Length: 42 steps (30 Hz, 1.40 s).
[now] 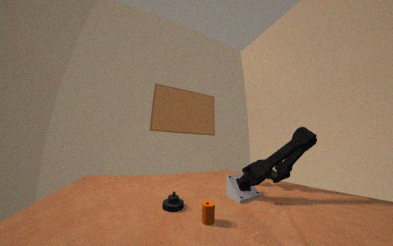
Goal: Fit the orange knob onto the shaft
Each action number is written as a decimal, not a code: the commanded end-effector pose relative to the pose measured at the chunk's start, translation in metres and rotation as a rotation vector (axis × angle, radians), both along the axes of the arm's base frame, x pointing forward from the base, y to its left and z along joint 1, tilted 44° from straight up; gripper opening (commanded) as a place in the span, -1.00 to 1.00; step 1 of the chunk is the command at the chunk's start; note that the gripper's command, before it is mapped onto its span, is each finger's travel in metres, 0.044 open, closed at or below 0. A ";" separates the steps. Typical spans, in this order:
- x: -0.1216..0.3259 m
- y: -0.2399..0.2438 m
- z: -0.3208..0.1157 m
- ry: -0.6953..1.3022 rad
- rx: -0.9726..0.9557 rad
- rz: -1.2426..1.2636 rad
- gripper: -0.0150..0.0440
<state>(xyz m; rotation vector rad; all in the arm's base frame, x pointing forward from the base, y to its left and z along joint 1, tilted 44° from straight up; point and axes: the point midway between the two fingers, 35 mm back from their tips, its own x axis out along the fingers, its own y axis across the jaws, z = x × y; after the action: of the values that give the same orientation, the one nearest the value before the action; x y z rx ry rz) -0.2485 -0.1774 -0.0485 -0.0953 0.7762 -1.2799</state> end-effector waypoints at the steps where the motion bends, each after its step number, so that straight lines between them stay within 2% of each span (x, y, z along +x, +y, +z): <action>1: 0.000 -0.001 -0.002 -0.001 0.013 0.006 0.95; 3: -0.001 -0.008 -0.015 -0.010 0.119 0.056 1.00; 7: 0.003 -0.023 -0.045 -0.003 0.457 0.252 1.00; 11: 0.010 -0.029 -0.057 0.053 0.793 0.500 1.00; 15: 0.014 -0.032 -0.047 0.162 1.119 0.788 1.00; 20: 0.009 -0.048 -0.005 0.375 1.506 1.186 1.00; 26: 0.008 -0.057 0.011 0.449 1.607 1.301 1.00; 42: 0.008 -0.058 0.012 0.452 1.611 1.306 1.00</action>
<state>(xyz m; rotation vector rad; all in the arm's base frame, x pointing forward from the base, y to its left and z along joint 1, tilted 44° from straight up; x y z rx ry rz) -0.2382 -0.2363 -0.0391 0.3735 1.5351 0.7387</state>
